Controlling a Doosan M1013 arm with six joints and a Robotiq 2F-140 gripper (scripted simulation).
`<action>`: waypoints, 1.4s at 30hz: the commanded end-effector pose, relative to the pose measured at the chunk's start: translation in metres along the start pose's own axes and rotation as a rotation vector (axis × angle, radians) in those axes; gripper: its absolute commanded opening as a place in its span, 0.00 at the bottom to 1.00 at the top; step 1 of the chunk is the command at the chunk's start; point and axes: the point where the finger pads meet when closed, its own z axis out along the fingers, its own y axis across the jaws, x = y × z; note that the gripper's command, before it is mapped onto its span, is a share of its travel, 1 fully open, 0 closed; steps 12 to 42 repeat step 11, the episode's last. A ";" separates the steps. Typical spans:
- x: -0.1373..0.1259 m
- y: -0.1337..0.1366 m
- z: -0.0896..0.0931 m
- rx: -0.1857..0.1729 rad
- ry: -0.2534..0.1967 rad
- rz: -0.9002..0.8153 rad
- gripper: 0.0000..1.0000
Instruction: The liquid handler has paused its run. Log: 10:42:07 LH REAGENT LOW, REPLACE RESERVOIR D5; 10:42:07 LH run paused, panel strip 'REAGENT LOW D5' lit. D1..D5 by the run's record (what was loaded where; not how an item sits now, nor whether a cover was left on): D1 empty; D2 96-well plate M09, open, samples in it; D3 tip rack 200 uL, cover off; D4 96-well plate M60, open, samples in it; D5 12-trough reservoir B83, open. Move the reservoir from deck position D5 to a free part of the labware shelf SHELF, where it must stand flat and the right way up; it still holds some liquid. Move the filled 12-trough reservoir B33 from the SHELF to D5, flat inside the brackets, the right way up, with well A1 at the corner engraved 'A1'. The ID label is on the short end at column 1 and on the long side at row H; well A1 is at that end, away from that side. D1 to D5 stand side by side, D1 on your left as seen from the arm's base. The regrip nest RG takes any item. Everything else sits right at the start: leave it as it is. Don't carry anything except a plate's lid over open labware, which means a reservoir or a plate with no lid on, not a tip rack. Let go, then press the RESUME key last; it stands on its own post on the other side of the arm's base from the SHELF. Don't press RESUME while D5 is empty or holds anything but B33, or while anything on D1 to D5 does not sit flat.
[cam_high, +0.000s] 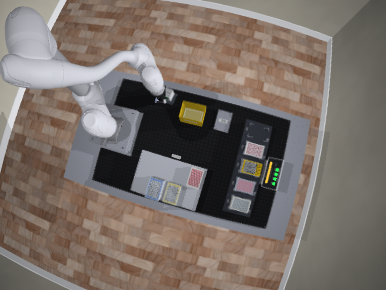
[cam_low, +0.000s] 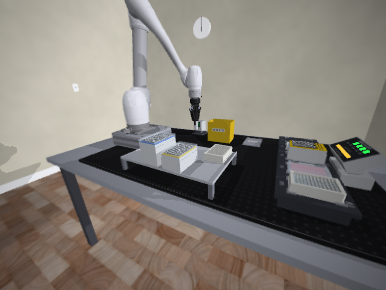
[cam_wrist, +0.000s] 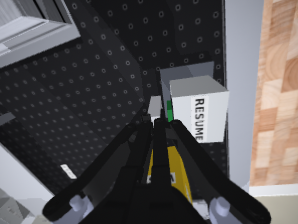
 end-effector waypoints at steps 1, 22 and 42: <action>-0.003 0.004 -0.001 0.002 -0.004 -0.007 0.00; -0.003 0.007 -0.001 0.002 -0.004 -0.007 0.00; -0.003 0.007 -0.001 0.002 -0.004 -0.007 0.00</action>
